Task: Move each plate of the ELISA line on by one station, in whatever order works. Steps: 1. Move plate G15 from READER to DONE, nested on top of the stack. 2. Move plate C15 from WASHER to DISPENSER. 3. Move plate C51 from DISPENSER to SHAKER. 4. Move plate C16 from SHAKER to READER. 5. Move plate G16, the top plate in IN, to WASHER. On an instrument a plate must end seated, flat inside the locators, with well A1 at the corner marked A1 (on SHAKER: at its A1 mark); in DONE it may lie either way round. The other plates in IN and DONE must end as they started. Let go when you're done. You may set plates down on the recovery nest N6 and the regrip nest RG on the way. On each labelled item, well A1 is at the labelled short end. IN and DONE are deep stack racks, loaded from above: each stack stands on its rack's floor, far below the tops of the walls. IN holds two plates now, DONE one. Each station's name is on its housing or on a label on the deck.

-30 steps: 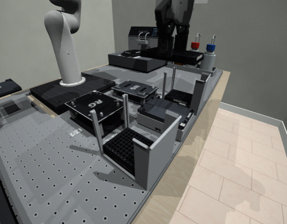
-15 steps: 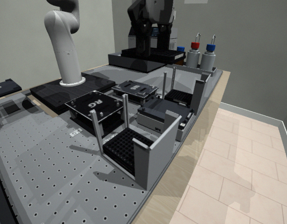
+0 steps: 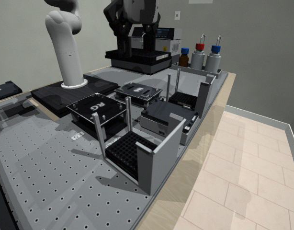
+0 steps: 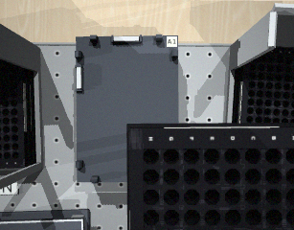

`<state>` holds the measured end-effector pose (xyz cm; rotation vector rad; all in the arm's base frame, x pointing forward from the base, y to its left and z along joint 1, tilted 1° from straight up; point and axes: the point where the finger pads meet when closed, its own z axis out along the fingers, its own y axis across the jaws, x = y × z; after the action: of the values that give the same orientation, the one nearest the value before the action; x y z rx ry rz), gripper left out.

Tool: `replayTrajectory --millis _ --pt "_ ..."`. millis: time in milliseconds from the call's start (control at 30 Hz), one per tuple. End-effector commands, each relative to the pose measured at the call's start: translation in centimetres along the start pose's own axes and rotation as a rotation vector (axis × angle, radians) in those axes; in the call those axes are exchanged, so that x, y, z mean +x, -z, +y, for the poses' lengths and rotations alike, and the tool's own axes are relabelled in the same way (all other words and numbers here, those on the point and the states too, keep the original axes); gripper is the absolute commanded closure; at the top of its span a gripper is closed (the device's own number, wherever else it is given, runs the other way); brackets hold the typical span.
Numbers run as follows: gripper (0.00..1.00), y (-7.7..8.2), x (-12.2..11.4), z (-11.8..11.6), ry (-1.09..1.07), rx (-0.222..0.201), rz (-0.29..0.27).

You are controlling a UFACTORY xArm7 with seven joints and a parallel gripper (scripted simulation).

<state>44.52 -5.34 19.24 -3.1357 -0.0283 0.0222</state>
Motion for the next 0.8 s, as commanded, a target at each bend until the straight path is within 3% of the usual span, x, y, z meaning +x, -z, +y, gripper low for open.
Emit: replayTrajectory --millis 0,767 --pt "1.0 0.2 -0.8 0.6 0.0 -0.001 0.007" --pt "1.0 0.2 -6.0 4.2 -0.003 -0.002 0.006"
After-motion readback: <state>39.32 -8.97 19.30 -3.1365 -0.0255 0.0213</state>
